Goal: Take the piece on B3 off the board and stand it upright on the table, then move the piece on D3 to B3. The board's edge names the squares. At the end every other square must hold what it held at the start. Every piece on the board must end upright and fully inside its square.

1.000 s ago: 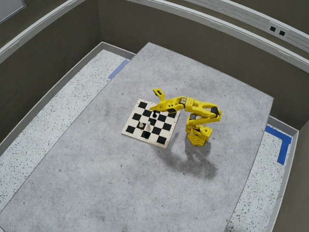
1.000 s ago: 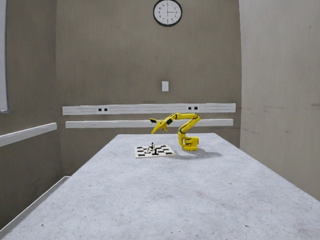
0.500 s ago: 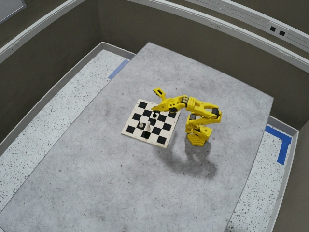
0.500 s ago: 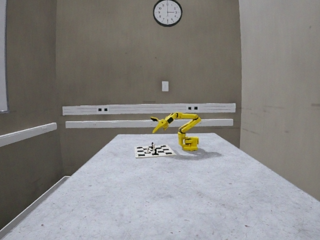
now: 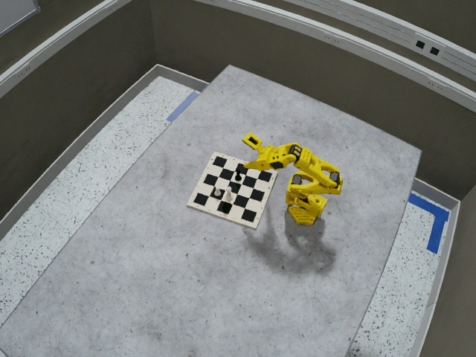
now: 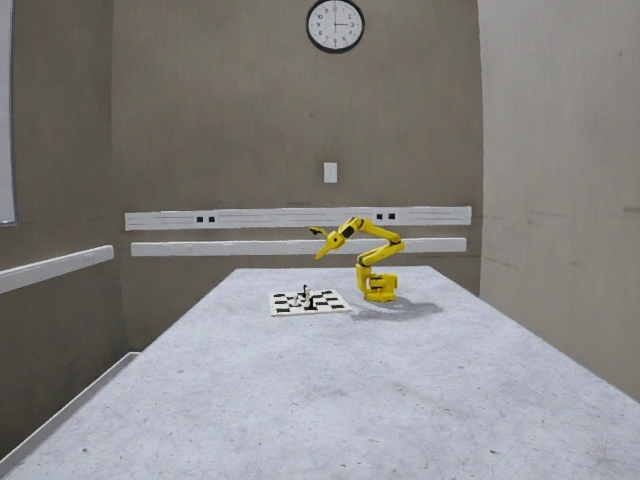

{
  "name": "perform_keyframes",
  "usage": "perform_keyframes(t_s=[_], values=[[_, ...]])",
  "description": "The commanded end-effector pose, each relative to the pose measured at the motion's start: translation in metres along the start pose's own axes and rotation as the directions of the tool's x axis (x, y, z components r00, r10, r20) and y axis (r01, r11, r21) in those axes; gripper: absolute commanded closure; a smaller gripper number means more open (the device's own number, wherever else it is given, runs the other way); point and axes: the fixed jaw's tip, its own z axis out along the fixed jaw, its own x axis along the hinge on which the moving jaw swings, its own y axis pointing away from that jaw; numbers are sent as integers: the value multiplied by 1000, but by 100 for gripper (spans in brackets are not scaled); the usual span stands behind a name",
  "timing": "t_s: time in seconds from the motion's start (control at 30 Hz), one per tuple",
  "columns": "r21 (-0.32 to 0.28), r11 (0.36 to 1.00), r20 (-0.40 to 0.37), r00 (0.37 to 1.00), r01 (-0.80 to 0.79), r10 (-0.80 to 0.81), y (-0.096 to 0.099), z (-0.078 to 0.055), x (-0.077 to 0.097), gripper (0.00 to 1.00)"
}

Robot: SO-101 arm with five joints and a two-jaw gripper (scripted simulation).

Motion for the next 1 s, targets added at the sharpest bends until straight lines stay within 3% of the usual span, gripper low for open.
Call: perform_keyframes(t_s=[0.0,0.43,0.97], values=[[18,996,-5,996,91,-91,-4,-15,2,42],[32,959,-49,958,283,-281,-11,-38,17,59],[32,955,-52,955,294,-293,-12,-40,18,60]])
